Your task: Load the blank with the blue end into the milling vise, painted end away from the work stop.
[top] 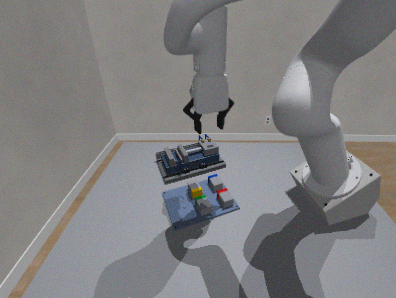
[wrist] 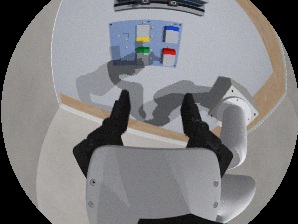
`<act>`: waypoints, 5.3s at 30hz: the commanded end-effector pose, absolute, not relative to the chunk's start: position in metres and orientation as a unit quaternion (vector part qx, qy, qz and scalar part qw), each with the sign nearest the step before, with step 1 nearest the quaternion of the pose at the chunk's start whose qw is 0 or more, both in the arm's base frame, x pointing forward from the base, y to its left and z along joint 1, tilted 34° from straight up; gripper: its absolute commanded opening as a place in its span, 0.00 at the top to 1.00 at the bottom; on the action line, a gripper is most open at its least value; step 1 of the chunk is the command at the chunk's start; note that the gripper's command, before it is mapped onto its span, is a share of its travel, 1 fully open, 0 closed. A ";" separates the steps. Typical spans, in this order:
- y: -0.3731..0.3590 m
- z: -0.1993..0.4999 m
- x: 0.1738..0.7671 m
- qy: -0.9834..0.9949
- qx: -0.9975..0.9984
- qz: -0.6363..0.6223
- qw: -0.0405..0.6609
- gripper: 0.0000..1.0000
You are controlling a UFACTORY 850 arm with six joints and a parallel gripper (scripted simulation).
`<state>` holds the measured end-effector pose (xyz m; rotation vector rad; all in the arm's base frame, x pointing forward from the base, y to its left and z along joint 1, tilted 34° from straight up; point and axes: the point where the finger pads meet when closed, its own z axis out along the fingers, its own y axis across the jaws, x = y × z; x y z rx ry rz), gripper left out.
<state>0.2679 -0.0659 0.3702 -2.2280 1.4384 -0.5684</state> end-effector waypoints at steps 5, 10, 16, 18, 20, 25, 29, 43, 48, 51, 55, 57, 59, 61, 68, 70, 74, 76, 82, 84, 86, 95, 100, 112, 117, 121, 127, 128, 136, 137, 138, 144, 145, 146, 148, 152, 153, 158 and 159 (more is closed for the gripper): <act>-0.066 0.371 0.268 0.518 -0.803 -0.206 0.213 0.25; -0.066 0.371 0.268 0.518 -0.803 -0.206 0.213 0.25; -0.066 0.371 0.268 0.518 -0.803 -0.206 0.213 0.25; -0.066 0.371 0.268 0.518 -0.803 -0.206 0.213 0.25; -0.066 0.371 0.268 0.518 -0.803 -0.206 0.213 0.25; -0.066 0.371 0.268 0.518 -0.803 -0.206 0.213 0.25; -0.066 0.371 0.268 0.518 -0.803 -0.206 0.213 0.25; -0.066 0.371 0.268 0.518 -0.803 -0.206 0.213 0.25; -0.068 0.362 0.272 0.519 -0.802 -0.205 0.213 0.25; -0.071 0.349 0.279 0.521 -0.801 -0.205 0.213 0.25; -0.074 0.331 0.287 0.524 -0.799 -0.204 0.213 0.25; -0.075 0.326 0.289 0.524 -0.799 -0.204 0.213 0.25; -0.075 0.326 0.289 0.524 -0.799 -0.204 0.213 0.25; -0.075 0.326 0.289 0.524 -0.799 -0.204 0.213 0.25; -0.079 0.306 0.298 0.525 -0.799 -0.203 0.212 0.25; -0.081 0.297 0.302 0.524 -0.799 -0.204 0.212 0.25; -0.084 0.283 0.309 0.524 -0.799 -0.204 0.213 0.25; -0.084 0.283 0.309 0.524 -0.799 -0.204 0.213 0.25; -0.085 0.276 0.310 0.526 -0.799 -0.202 0.210 0.25; -0.087 0.268 0.315 0.525 -0.799 -0.203 0.211 0.25; -0.089 0.259 0.319 0.525 -0.799 -0.203 0.211 0.25; -0.092 0.241 0.328 0.524 -0.799 -0.204 0.213 0.25; -0.095 0.229 0.333 0.527 -0.800 -0.199 0.208 0.25; -0.102 0.193 0.352 0.524 -0.799 -0.204 0.213 0.25; -0.103 0.191 0.352 0.527 -0.801 -0.192 0.208 0.25; -0.104 0.184 0.357 0.525 -0.800 -0.199 0.211 0.25; -0.105 0.178 0.361 0.524 -0.799 -0.204 0.213 0.25; -0.105 0.178 0.361 0.524 -0.799 -0.204 0.213 0.25; -0.104 0.182 0.358 0.525 -0.799 -0.202 0.212 0.25; -0.104 0.183 0.358 0.525 -0.799 -0.202 0.213 0.25; -0.103 0.184 0.357 0.524 -0.799 -0.203 0.213 0.25; -0.103 0.186 0.356 0.524 -0.799 -0.203 0.213 0.25; -0.103 0.186 0.356 0.524 -0.799 -0.203 0.213 0.25; -0.103 0.186 0.356 0.524 -0.799 -0.203 0.213 0.25; -0.103 0.186 0.356 0.524 -0.799 -0.203 0.213 0.25; -0.103 0.188 0.355 0.524 -0.799 -0.204 0.213 0.25; -0.103 0.188 0.355 0.524 -0.799 -0.204 0.213 0.25; -0.102 0.191 0.353 0.524 -0.799 -0.203 0.213 0.25; -0.102 0.191 0.353 0.524 -0.799 -0.203 0.213 0.25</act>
